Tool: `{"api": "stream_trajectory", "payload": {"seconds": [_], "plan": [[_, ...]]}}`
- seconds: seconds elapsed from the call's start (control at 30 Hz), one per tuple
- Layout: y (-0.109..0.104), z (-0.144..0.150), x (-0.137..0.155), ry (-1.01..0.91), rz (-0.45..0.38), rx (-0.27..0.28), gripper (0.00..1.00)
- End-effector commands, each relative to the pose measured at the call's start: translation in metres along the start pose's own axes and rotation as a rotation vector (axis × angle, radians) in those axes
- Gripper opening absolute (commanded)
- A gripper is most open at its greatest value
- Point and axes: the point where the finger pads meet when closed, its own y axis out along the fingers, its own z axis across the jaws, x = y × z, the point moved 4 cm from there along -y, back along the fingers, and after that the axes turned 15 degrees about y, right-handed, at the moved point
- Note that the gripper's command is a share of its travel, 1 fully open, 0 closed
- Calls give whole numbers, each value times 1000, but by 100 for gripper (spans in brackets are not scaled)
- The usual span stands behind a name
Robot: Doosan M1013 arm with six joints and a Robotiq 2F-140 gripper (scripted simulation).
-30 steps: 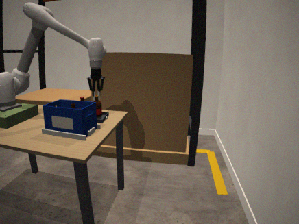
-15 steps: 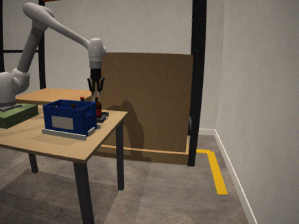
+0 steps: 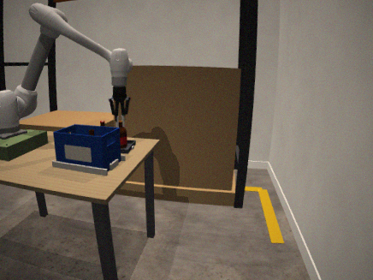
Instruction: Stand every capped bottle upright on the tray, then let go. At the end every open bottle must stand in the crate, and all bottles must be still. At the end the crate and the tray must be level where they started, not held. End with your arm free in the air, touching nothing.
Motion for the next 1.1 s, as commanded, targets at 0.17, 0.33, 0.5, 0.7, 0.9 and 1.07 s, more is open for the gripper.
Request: {"api": "stream_trajectory", "payload": {"seconds": [0.17,0.33,0.5,0.7,0.9,1.07], "plan": [[2,2,0,1,-1,2,0],[3,3,0,2,-2,4,0],[5,4,0,2,-3,5,0],[2,2,0,1,-1,2,0],[4,3,-1,2,-2,4,0],[5,5,-2,2,-3,5,0]]}}
